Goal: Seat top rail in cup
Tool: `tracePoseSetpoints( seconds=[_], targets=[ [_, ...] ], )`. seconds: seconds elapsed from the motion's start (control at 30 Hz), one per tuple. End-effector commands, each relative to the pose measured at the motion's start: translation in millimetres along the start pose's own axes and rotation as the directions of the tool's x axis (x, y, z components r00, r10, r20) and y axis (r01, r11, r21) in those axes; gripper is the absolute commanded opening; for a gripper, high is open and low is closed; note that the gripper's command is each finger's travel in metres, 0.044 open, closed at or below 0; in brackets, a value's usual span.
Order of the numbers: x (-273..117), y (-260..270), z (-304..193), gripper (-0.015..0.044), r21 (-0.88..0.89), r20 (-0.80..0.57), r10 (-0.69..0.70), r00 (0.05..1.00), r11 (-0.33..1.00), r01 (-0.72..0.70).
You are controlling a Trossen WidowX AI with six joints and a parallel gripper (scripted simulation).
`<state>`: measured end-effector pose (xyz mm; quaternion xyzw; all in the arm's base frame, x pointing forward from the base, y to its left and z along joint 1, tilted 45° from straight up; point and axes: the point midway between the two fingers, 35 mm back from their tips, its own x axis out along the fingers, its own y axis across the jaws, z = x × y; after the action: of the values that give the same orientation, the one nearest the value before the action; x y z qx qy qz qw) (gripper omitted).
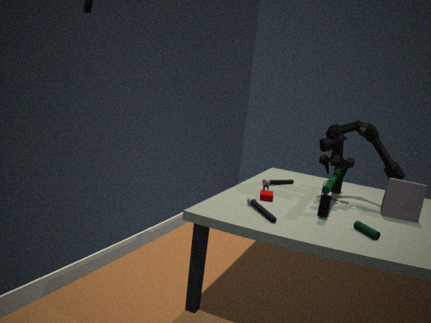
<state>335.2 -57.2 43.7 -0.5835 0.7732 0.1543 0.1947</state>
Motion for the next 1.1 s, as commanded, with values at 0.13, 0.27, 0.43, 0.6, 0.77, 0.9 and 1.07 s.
tracePoseSetpoints(
  seconds=[0.13,0.27,0.43,0.6,0.77,0.9,1.07],
  targets=[
    [-22.3,3.5,15.0,0.0440,0.007,0.005,-0.001,1.000,1.000,0.001],
    [-43.8,5.0,12.4,0.0440,-0.004,0.040,-0.056,0.998,0.998,0.056],
    [-61.7,7.9,12.4,0.0440,-0.010,0.068,-0.089,0.994,0.996,0.090],
    [-61.7,7.9,12.4,0.0440,-0.010,0.068,-0.089,0.994,0.996,0.090],
    [-61.7,7.9,12.4,0.0440,-0.010,0.068,-0.089,0.994,0.996,0.090],
    [-61.7,7.9,12.4,0.0440,-0.010,0.068,-0.089,0.994,0.996,0.090],
    [-61.7,7.9,12.4,0.0440,-0.010,0.068,-0.089,0.994,0.996,0.090]
  ],
)
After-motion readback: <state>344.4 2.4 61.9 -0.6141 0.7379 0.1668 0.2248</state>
